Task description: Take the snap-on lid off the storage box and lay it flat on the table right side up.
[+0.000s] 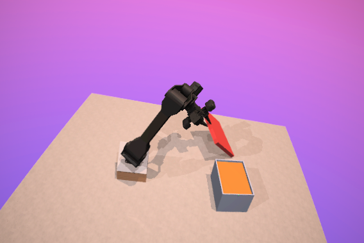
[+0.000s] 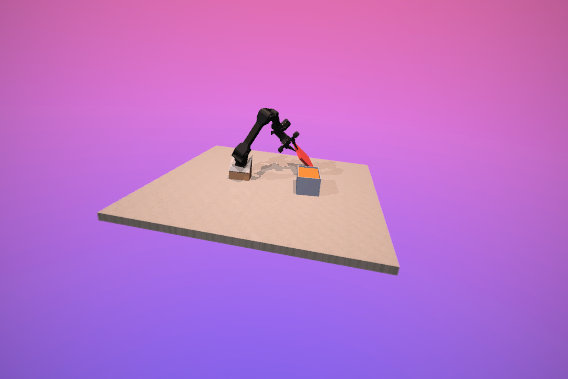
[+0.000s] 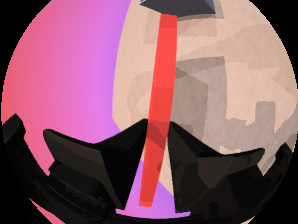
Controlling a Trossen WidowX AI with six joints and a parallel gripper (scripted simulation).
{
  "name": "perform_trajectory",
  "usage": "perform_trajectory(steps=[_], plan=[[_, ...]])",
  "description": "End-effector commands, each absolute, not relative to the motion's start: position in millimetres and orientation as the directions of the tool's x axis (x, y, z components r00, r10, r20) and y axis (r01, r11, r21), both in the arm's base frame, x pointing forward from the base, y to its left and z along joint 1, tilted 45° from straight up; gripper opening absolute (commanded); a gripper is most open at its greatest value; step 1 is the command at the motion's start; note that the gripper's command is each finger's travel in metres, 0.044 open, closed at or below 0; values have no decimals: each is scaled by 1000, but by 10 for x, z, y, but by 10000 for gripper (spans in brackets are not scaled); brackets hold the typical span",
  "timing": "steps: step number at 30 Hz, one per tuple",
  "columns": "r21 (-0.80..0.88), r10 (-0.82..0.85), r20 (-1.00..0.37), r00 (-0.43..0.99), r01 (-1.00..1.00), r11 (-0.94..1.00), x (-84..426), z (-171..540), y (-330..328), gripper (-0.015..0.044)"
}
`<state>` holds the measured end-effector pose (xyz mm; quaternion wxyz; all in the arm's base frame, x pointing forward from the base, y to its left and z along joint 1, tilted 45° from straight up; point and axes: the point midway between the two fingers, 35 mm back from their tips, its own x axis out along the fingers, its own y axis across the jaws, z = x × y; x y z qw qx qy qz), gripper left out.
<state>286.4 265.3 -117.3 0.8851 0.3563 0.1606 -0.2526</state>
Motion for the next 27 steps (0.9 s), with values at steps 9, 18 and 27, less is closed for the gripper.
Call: perform_trajectory(steps=[9,18,27], plan=[[553,-327,-461,825,555,622,2872,-1239,2606,0],[553,-327,-461,825,555,622,2880,-1291,2556,0],[553,-327,-461,825,555,622,2888,-1342,2505,0]])
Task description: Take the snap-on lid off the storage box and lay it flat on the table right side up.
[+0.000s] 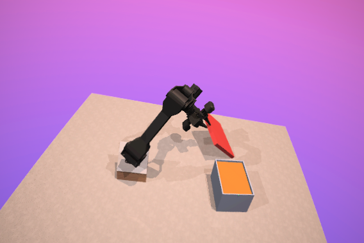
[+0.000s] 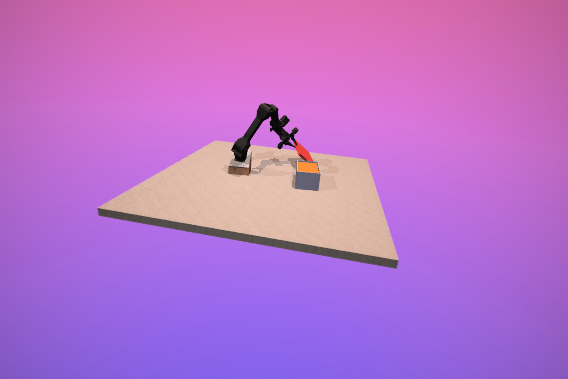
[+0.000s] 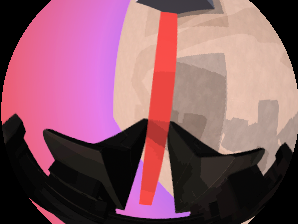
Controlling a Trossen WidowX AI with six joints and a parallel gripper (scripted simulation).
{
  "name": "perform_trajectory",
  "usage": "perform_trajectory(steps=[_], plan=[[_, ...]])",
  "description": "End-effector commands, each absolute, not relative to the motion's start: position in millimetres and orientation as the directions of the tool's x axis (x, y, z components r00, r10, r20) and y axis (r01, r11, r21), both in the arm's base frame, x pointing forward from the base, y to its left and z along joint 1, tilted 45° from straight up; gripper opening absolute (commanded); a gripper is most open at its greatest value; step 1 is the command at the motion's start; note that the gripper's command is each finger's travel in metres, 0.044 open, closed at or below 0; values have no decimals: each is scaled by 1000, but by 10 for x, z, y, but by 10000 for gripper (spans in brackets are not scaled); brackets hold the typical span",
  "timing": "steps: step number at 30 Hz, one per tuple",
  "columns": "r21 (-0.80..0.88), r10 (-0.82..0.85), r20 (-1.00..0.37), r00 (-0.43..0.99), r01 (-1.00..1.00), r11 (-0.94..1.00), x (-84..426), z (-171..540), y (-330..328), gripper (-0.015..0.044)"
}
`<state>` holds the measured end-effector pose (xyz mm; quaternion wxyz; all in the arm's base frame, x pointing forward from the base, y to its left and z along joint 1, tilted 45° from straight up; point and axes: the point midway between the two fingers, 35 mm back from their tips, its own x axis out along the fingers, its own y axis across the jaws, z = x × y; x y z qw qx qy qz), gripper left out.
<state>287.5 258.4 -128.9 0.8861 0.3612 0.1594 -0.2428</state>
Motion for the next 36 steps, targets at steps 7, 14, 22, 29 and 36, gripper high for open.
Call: perform_trajectory(steps=[7,14,22,29,36], plan=[[553,-327,-460,825,555,622,2894,-1382,2466,0],[552,-327,-460,825,555,622,2900,-1423,2427,0],[552,-327,-460,825,555,622,2907,-1469,2382,0],[552,-328,-460,825,555,622,2913,-1509,2343,0],[552,-328,-460,825,555,622,2919,-1549,2304,0]])
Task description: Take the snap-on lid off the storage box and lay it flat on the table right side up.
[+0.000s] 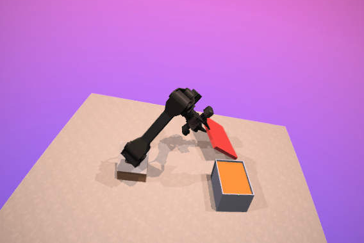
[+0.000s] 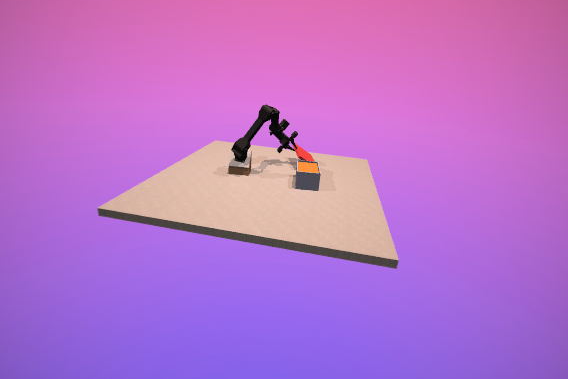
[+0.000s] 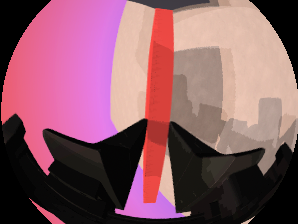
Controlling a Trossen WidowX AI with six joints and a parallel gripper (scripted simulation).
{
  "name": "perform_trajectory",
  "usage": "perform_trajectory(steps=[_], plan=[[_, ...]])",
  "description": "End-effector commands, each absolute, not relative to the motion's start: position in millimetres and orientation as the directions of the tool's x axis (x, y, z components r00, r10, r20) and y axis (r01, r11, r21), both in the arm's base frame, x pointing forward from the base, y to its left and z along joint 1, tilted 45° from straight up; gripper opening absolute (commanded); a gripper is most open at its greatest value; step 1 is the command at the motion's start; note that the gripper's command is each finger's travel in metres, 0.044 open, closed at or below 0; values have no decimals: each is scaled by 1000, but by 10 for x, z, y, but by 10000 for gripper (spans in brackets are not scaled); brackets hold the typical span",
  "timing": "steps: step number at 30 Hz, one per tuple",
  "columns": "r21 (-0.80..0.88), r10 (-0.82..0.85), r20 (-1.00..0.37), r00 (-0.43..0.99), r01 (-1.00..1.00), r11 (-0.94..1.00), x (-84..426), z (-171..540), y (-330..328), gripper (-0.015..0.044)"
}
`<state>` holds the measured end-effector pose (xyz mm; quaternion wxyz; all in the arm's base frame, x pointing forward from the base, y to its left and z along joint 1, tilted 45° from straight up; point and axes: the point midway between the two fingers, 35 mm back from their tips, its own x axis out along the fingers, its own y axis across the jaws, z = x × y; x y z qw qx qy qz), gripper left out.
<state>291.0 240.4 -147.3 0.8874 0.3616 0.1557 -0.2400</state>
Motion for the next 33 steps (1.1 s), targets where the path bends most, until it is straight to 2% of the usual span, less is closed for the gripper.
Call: perform_trajectory(steps=[1,33], plan=[[552,-328,-460,825,555,622,2920,-1555,2298,0],[552,-328,-459,826,554,623,2948,-1738,2118,0]])
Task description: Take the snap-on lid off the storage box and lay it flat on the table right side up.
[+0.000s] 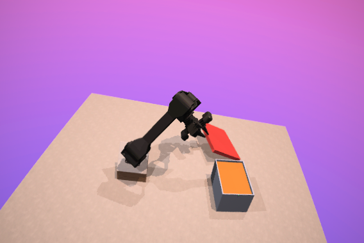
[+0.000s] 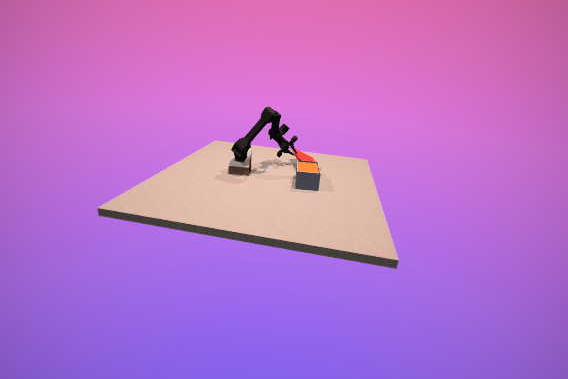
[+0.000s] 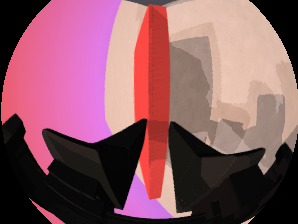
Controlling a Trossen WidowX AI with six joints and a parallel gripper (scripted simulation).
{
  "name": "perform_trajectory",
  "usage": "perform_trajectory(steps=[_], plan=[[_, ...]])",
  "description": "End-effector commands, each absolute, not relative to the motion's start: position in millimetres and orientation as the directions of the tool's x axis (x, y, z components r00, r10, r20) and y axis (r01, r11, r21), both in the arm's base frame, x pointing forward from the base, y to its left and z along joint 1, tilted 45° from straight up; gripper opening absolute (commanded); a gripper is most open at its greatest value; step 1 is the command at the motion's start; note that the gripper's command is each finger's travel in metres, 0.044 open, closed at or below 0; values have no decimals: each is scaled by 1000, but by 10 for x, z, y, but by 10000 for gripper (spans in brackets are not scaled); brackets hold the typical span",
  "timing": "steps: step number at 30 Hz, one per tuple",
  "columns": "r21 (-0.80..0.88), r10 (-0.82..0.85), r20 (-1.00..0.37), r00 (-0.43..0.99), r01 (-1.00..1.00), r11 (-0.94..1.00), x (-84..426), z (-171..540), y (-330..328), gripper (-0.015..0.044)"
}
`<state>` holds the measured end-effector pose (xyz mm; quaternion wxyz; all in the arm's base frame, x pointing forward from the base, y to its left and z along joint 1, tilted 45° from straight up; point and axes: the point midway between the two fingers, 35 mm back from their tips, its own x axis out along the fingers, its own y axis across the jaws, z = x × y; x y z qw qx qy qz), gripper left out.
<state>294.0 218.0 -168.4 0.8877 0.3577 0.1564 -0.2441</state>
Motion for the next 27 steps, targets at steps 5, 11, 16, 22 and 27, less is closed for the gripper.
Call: perform_trajectory(steps=[5,11,16,22,27], plan=[[552,-328,-459,826,554,623,2952,-1767,2090,0],[552,-328,-459,826,554,623,2958,-1801,2056,0],[558,-327,-453,829,550,622,2957,-1773,2079,53],[558,-327,-453,829,550,622,2957,-1773,2079,210],[558,-327,-453,829,550,622,2957,-1773,2079,275]])
